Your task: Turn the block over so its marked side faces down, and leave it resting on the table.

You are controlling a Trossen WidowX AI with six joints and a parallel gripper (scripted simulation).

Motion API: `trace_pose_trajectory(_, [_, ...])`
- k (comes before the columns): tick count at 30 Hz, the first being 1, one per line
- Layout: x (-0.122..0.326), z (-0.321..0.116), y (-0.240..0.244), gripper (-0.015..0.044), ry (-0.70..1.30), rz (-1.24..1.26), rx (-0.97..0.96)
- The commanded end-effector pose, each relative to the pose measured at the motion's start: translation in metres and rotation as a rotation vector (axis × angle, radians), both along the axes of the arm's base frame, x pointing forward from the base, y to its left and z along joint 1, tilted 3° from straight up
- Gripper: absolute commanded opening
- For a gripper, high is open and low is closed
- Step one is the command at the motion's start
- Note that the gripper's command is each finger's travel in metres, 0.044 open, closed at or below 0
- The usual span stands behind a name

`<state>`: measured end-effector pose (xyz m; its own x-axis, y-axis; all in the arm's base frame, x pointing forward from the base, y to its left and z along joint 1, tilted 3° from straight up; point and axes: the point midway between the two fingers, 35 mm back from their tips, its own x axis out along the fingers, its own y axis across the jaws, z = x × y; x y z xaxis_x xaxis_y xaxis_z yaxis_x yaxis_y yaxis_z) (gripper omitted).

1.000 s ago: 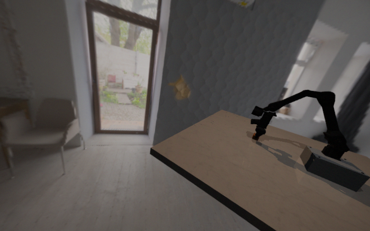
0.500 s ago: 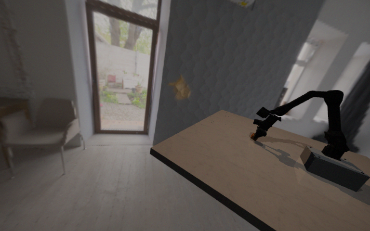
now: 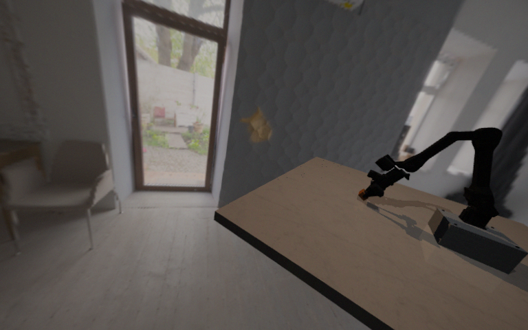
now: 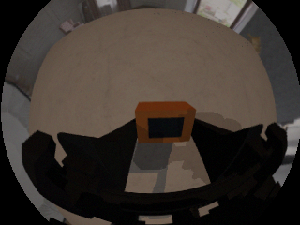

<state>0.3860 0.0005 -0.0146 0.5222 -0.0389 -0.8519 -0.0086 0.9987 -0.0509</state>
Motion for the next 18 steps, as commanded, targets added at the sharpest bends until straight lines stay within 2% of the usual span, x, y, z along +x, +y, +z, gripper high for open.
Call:
trace_pose_trajectory(1, [-0.001,0.003,0.000,0.0000,-0.042,0.009,-0.001])
trace_pose_trajectory(18, [0.014,-0.023,0.000,0.0000,-0.235,0.018,0.006])
